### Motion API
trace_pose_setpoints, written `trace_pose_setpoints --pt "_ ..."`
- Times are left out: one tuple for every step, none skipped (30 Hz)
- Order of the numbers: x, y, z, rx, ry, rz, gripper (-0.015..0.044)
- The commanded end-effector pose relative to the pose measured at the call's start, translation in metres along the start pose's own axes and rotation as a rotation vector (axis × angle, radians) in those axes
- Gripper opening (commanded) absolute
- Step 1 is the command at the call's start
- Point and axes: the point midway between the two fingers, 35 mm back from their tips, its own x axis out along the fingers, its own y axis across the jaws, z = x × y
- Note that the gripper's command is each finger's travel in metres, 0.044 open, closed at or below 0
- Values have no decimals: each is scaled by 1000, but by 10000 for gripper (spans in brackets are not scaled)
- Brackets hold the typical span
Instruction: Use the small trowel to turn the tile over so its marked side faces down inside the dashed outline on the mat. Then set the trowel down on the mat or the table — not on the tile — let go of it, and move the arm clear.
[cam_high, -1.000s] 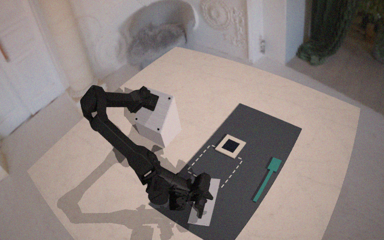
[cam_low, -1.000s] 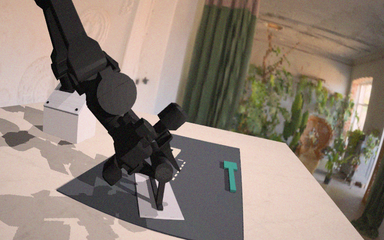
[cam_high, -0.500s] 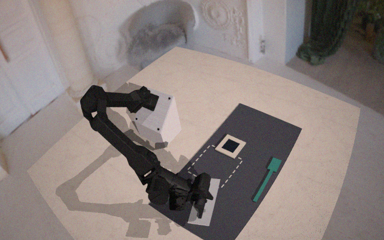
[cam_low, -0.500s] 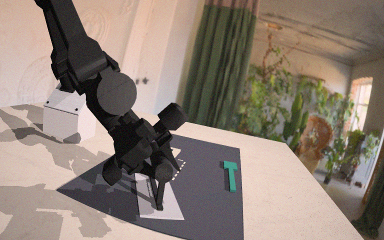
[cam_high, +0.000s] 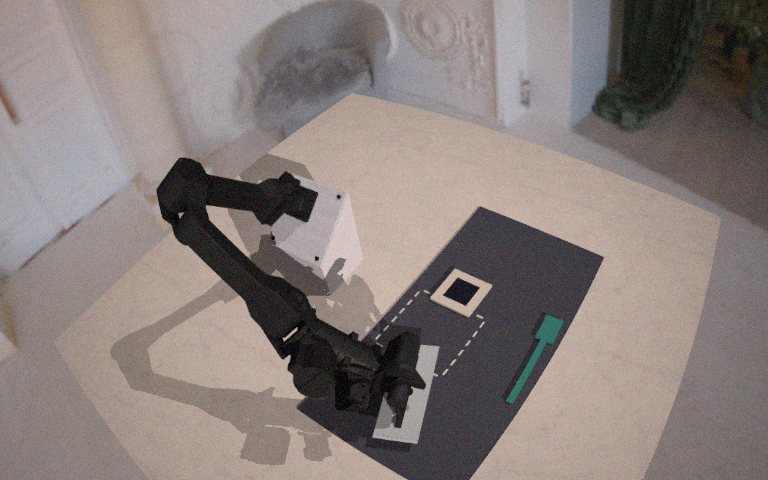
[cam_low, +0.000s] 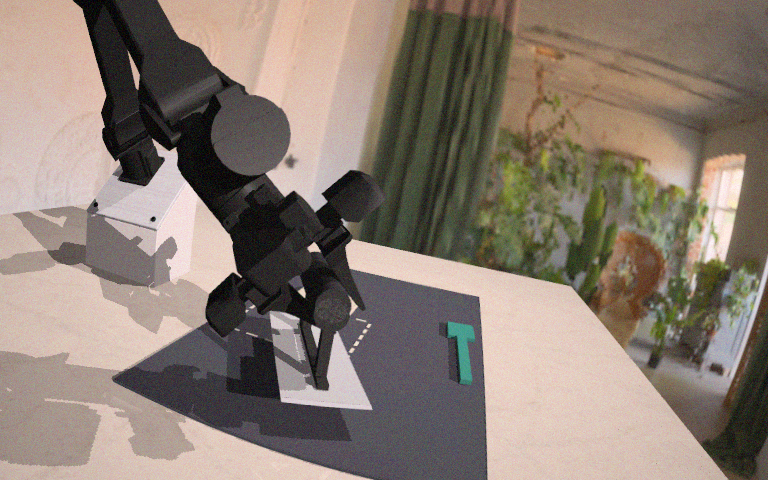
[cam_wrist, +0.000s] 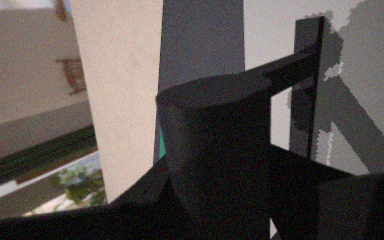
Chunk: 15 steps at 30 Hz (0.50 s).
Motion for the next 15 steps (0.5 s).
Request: trace_pose_setpoints --pt "-15 19 3 -4 -11 17 0" --pt "-17 21 3 -4 -11 17 0" --pt "-17 21 3 -4 -11 17 0" --pt "-17 21 3 -4 -11 17 0" --pt "-17 21 3 -4 -11 17 0" --pt "-17 22 2 -4 -10 17 0" --pt "-15 23 1 -2 -8 16 0" --pt "-12 25 -2 -1 -5 15 0" --pt "-9 27 -6 1 -1 14 0" --pt "-6 30 -9 4 2 12 0" --pt "-2 33 -13 6 6 11 0" --pt "1 35 -16 7 10 10 0" --pt "4 38 -20 9 13 8 0" --pt "7 40 -24 11 16 7 0" --pt "10 43 -28 13 20 5 0"
